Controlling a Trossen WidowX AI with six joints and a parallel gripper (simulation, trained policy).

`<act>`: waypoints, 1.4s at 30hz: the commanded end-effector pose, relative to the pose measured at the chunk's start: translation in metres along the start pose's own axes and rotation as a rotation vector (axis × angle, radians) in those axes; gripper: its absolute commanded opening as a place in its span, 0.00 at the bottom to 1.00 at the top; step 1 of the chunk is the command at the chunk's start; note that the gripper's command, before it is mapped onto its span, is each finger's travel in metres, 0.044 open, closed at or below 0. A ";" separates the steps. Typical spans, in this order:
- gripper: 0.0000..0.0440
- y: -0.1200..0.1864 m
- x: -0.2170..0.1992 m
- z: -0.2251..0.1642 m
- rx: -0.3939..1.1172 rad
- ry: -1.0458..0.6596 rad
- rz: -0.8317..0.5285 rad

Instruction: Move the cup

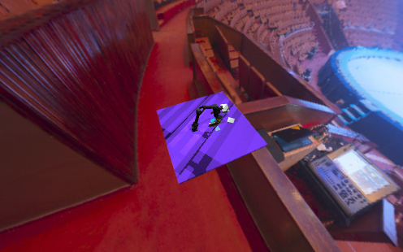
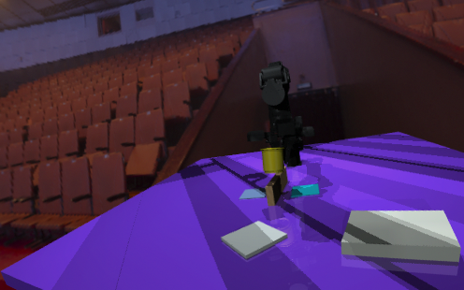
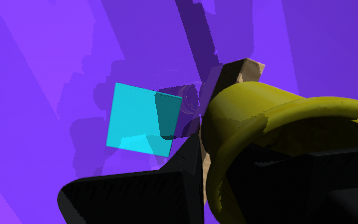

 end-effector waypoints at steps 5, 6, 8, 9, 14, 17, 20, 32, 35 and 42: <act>0.00 -0.001 0.022 0.013 -0.023 0.017 0.004; 0.00 -0.001 0.025 0.015 -0.025 0.020 0.004; 0.00 -0.002 0.032 0.018 -0.029 0.026 0.006; 0.00 -0.003 0.035 0.019 -0.031 0.030 0.006; 0.00 -0.008 0.053 0.025 -0.036 0.042 0.010; 0.00 -0.013 0.061 0.025 -0.034 0.045 0.011; 0.00 -0.019 0.067 0.024 -0.030 0.045 0.010; 0.03 -0.045 0.085 0.009 -0.001 0.024 0.011; 0.07 -0.050 0.088 0.004 0.012 0.016 0.012; 0.18 -0.057 0.088 -0.001 0.008 -0.005 0.009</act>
Point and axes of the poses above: the point midway between the two fingers, 35 mm back from their tips, its own y axis back along the fingers, its own x axis across the jaws, z = x × y, the point moved 2 cm from there along y, back along the fingers, and after that the axes turned 5 degrees about y, right-handed, at the moved point
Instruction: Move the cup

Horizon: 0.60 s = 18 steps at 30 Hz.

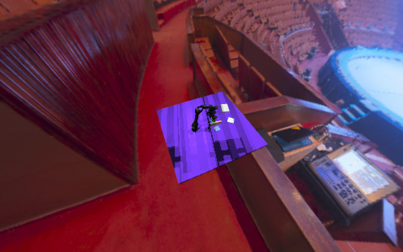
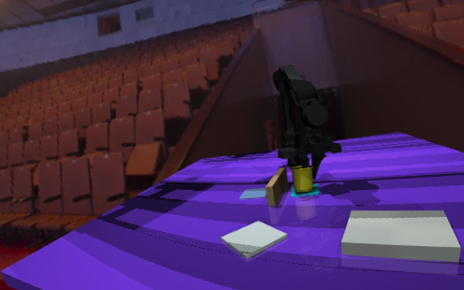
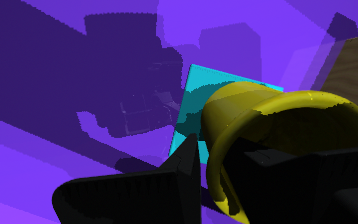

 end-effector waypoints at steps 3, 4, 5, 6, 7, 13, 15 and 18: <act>0.32 0.002 -0.002 0.002 -0.036 -0.024 -0.001; 0.34 0.003 -0.002 0.003 -0.047 -0.028 0.001; 0.34 0.005 -0.002 0.002 -0.052 -0.030 0.005; 0.35 0.007 -0.002 0.002 -0.057 -0.032 0.008; 0.35 0.009 -0.001 0.001 -0.063 -0.033 0.011; 0.39 0.022 0.000 -0.004 -0.094 -0.048 0.028; 0.41 0.027 0.000 -0.005 -0.105 -0.054 0.033; 0.44 0.035 0.000 -0.007 -0.123 -0.066 0.039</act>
Point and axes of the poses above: the point midway between the two fingers, 35 mm back from their tips, its own y axis back along the fingers, its own x axis across the jaws, z = x × y, the point moved 2 cm from there along y, back along the fingers, and after that the axes turned 5 degrees about y, right-handed, at the moved point
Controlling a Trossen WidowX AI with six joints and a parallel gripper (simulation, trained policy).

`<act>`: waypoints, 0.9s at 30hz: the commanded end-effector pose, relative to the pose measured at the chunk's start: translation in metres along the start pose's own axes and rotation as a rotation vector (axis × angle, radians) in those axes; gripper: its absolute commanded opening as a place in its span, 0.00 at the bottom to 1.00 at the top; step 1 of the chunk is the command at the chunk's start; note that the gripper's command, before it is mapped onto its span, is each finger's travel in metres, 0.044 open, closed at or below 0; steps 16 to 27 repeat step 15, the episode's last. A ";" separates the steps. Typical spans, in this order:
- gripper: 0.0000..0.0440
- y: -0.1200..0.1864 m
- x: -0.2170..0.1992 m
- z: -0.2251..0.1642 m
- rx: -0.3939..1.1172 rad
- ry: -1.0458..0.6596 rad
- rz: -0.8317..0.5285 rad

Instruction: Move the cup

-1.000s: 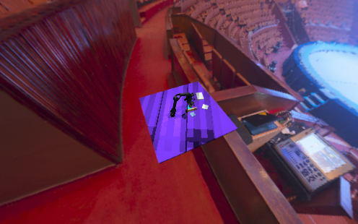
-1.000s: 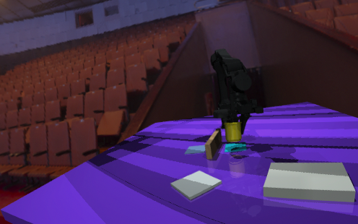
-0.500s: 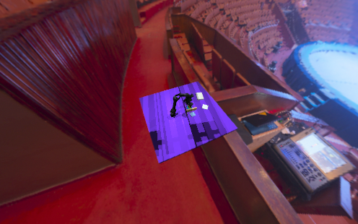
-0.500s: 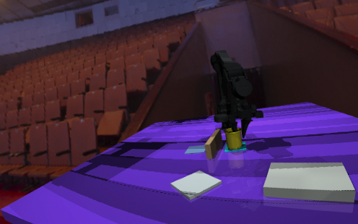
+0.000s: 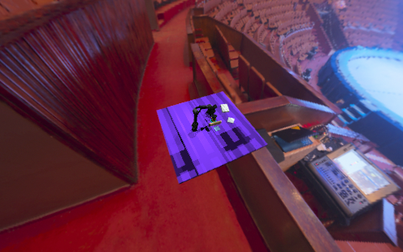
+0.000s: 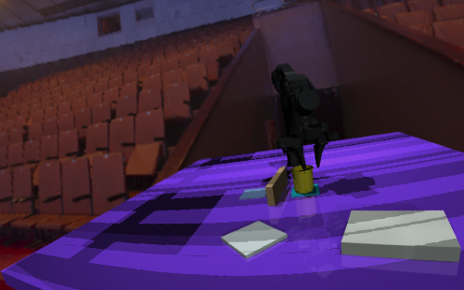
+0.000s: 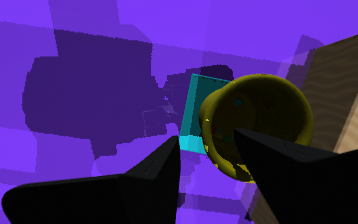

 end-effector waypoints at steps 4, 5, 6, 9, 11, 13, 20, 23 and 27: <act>0.48 0.016 0.000 -0.002 -0.035 -0.029 0.012; 0.49 0.019 0.000 -0.002 -0.043 -0.034 0.012; 0.50 0.022 0.000 -0.002 -0.051 -0.038 0.012; 0.56 0.032 -0.002 -0.001 -0.075 -0.050 0.011; 0.68 0.038 -0.004 0.000 -0.088 -0.061 0.010; 0.79 0.044 -0.006 0.001 -0.102 -0.072 0.008; 0.90 0.051 -0.009 0.002 -0.116 -0.085 0.006; 0.90 0.051 -0.009 0.002 -0.116 -0.085 0.006; 0.90 0.051 -0.009 0.002 -0.116 -0.085 0.006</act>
Point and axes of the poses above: the point midway between the two fingers, 35 mm back from their tips, its own y axis back along the fingers, its own x axis across the jaws, z = x × y, the point moved 2 cm from there along y, back along the fingers, and after that the axes turned 5 degrees about y, right-handed, at the moved point
